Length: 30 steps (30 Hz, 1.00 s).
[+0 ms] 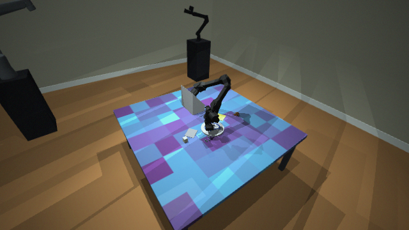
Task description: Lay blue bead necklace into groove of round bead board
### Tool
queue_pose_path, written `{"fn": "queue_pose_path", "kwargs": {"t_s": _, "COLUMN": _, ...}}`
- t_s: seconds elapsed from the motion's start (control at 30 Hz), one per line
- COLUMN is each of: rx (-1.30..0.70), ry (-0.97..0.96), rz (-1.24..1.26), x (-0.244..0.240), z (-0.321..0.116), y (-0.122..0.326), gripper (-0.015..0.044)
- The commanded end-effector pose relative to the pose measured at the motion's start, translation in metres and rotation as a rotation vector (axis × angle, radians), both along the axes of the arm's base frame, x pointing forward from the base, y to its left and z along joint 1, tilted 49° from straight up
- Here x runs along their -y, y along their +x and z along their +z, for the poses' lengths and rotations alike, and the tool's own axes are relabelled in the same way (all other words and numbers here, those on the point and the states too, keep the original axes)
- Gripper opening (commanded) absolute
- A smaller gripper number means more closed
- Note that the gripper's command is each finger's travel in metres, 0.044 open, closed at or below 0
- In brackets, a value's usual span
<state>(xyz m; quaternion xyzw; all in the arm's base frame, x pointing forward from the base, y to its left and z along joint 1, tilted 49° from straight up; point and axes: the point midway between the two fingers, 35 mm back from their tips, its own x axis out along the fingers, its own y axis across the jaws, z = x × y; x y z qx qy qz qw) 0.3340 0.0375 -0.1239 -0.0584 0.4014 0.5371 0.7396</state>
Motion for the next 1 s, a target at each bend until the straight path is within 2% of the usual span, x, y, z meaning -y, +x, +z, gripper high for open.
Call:
{"fn": "queue_pose_path", "kwargs": {"t_s": 0.0, "rx": -0.007, "ry": 0.007, "rz": -0.003, "x": -0.0028, "z": -0.0018, "y": -0.0010, "gripper": 0.0120}}
{"fn": "queue_pose_path", "kwargs": {"t_s": 0.17, "rx": -0.001, "ry": 0.000, "rz": 0.000, "x": -0.0004, "z": -0.0005, "y": -0.0003, "gripper": 0.0000}}
{"fn": "queue_pose_path", "kwargs": {"t_s": 0.97, "rx": -0.001, "ry": 0.000, "rz": 0.000, "x": -0.0004, "z": -0.0005, "y": -0.0003, "gripper": 0.0000}}
